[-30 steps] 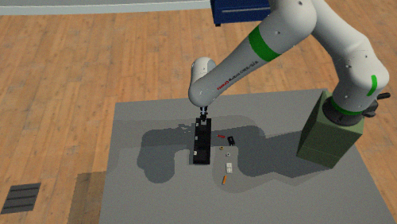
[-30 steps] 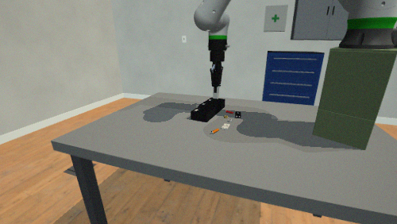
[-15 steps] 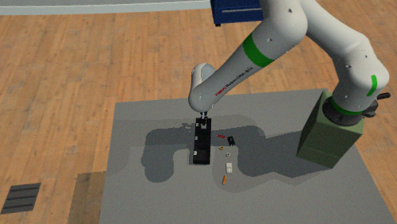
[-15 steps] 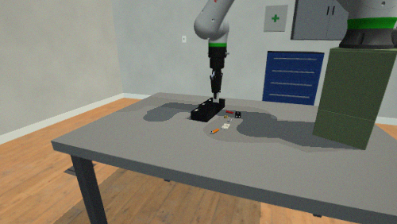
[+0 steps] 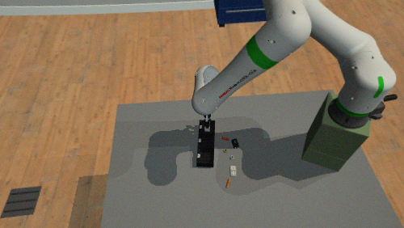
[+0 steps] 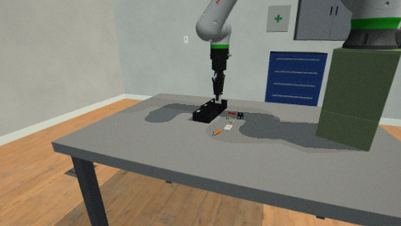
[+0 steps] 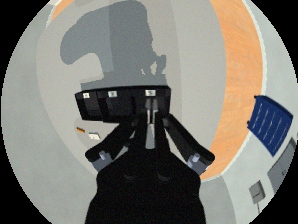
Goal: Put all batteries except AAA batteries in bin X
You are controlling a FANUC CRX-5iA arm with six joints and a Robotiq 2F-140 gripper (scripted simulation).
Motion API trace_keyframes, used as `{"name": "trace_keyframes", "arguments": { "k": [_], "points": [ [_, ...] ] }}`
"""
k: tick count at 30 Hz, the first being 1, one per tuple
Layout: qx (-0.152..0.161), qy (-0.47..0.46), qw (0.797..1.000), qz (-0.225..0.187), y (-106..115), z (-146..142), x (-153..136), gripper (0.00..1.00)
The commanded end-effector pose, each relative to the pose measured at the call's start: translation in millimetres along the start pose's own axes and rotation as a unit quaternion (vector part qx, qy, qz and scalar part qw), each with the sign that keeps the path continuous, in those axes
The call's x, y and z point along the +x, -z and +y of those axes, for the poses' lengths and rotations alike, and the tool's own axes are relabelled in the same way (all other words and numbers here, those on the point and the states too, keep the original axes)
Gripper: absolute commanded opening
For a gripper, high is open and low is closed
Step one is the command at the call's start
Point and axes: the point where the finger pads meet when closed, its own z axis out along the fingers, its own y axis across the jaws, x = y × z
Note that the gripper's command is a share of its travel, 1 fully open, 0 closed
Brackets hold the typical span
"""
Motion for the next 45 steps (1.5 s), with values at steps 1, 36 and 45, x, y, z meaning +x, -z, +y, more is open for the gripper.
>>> {"name": "trace_keyframes", "arguments": {
  "k": [1,36,45],
  "points": [
    [0.000,0.000,1.000,0.000,0.2,0.1,0.2,0.05],
    [0.000,0.000,1.000,0.000,5.5,0.1,0.2,0.05],
    [0.000,0.000,1.000,0.000,16.2,0.1,0.2,0.05]
  ]
}}
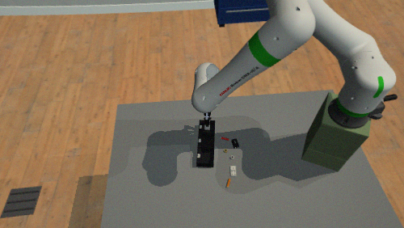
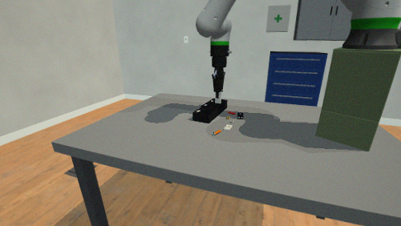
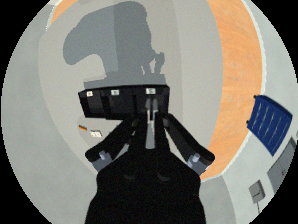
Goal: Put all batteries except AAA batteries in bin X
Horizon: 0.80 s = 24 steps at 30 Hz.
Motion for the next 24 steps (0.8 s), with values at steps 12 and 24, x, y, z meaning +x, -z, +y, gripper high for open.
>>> {"name": "trace_keyframes", "arguments": {
  "k": [12,24],
  "points": [
    [0.000,0.000,1.000,0.000,23.8,0.1,0.2,0.05],
    [0.000,0.000,1.000,0.000,44.6,-14.9,-0.1,0.05]
  ]
}}
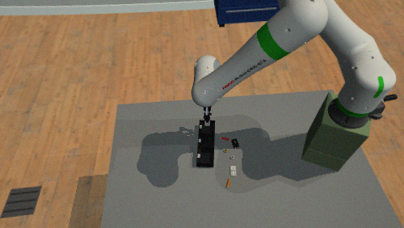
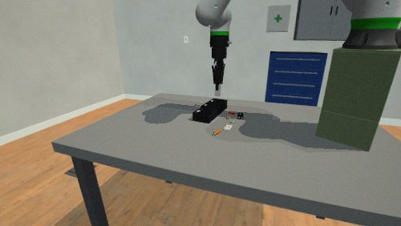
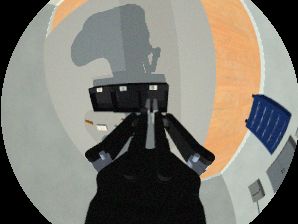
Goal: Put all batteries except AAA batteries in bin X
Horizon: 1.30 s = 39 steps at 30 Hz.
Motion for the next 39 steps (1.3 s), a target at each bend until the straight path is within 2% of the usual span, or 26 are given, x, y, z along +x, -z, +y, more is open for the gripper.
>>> {"name": "trace_keyframes", "arguments": {
  "k": [1,9,11,16,19,28,39],
  "points": [
    [0.000,0.000,1.000,0.000,0.2,-14.4,-0.1,0.05],
    [0.000,0.000,1.000,0.000,0.2,-54.4,-0.7,0.05],
    [0.000,0.000,1.000,0.000,0.2,-54.4,-0.7,0.05],
    [0.000,0.000,1.000,0.000,0.2,-78.4,-1.1,0.05],
    [0.000,0.000,1.000,0.000,0.2,-78.4,-1.1,0.05],
    [0.000,0.000,1.000,0.000,-18.5,-78.4,-1.1,0.05],
    [0.000,0.000,1.000,0.000,-47.8,-78.4,-1.1,0.05]
  ]
}}
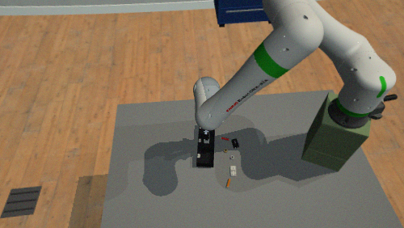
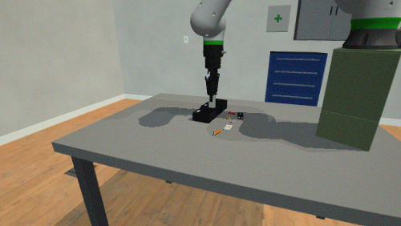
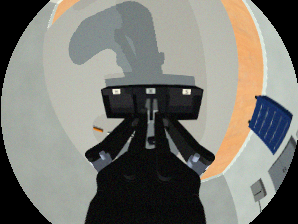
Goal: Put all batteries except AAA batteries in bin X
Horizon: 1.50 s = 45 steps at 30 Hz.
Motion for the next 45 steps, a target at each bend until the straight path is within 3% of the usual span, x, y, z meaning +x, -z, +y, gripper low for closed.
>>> {"name": "trace_keyframes", "arguments": {
  "k": [1,7,45],
  "points": [
    [0.000,0.000,1.000,0.000,-7.7,0.1,0.3,0.05],
    [0.000,0.000,1.000,0.000,-16.5,0.1,0.3,0.05],
    [0.000,0.000,1.000,0.000,-16.5,0.1,0.3,0.05]
  ]
}}
